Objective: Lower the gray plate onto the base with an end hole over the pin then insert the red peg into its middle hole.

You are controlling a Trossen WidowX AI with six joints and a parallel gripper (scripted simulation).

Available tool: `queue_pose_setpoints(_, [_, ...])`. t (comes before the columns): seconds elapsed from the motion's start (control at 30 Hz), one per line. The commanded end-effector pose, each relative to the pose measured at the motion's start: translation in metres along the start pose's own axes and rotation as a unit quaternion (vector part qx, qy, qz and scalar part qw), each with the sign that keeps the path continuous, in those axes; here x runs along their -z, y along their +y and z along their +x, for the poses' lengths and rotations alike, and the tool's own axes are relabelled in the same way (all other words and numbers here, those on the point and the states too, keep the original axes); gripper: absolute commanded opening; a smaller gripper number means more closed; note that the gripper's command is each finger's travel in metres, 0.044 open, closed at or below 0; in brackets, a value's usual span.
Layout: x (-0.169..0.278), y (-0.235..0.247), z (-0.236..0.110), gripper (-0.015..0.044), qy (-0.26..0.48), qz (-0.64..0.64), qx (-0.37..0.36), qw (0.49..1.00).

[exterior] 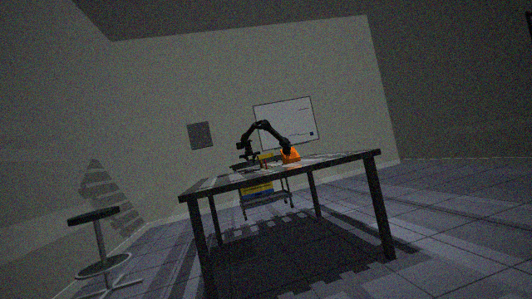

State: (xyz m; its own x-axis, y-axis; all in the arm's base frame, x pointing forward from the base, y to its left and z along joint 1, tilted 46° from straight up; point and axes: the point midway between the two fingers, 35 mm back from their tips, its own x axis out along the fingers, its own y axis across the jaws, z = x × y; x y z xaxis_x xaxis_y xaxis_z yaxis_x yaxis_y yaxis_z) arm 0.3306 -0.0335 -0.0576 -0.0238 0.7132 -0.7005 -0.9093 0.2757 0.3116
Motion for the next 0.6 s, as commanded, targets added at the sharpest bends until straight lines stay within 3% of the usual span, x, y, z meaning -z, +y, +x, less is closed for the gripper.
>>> queue_pose_setpoints(0.0, [0.002,0.0,0.001,0.0,0.002,0.003,0.0,1.0])
queue_pose_setpoints(0.57, [0.002,0.0,0.021,0.0,0.001,0.003,0.0,1.0])
